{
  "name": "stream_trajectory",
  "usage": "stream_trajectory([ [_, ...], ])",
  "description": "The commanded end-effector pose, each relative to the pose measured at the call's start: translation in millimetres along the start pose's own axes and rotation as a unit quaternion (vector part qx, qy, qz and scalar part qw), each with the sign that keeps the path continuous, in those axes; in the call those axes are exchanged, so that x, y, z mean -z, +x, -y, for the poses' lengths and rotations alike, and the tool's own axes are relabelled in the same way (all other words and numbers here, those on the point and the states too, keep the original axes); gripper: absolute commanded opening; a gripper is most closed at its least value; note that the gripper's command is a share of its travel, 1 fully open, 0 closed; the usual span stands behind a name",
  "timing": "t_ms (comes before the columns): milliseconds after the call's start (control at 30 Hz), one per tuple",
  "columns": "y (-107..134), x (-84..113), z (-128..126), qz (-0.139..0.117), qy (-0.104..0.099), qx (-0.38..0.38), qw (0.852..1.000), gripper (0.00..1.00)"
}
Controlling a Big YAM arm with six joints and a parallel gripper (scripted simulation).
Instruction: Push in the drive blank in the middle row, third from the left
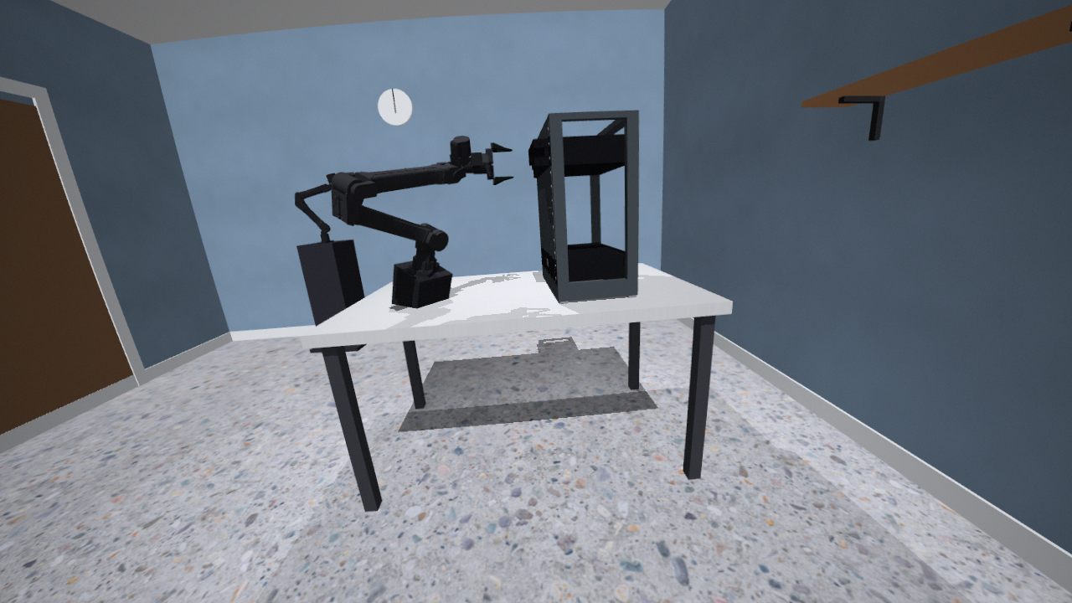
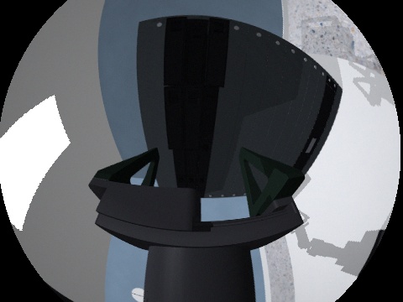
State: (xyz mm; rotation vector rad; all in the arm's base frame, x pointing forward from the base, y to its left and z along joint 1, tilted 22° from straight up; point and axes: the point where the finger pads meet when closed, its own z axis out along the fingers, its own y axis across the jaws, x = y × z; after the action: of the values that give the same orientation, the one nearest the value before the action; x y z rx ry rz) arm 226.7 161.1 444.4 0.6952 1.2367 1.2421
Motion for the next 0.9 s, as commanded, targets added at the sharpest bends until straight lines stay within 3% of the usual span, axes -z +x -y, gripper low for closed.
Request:
stream_trajectory([
  [0,-22.9,-18.3,-46.3,0.029,-0.031,-0.054,0.998,1.00],
  [867,-17.4,-23.7,-45.9,0.028,-0.029,-0.052,0.998,1.00],
])
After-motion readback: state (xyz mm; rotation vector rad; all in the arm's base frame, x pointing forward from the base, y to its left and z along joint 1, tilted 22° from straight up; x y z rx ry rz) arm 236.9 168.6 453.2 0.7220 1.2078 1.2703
